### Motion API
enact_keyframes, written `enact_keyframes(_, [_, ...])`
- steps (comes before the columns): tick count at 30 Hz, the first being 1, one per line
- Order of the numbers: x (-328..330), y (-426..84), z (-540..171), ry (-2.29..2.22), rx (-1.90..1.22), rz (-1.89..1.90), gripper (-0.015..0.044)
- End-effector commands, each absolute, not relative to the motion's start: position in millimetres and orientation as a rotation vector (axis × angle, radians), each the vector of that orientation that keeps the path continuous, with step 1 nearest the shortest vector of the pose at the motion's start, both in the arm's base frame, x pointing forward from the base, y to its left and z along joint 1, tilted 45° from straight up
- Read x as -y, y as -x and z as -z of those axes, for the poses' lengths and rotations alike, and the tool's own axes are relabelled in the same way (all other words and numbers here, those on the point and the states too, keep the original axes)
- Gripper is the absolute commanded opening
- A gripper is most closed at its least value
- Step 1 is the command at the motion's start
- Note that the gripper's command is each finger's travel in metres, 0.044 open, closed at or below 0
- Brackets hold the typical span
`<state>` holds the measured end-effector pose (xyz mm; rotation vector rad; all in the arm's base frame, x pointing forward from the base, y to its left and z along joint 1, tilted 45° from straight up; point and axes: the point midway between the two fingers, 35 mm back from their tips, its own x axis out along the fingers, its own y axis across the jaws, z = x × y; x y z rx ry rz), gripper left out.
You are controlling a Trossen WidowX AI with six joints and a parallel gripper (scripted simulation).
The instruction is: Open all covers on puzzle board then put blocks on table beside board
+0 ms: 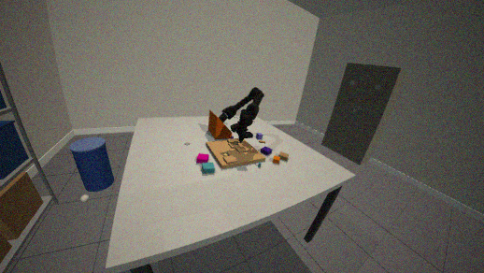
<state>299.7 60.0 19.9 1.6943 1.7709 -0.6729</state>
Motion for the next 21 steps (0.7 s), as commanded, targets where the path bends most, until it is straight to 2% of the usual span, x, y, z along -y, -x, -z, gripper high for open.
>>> enact_keyframes(1, [-64.0,-298.1,-17.0,-1.699,-1.778,0.675,0.0])
enact_keyframes(21, [-75.7,-296.8,-5.2,-1.701,-1.78,0.673,0.0])
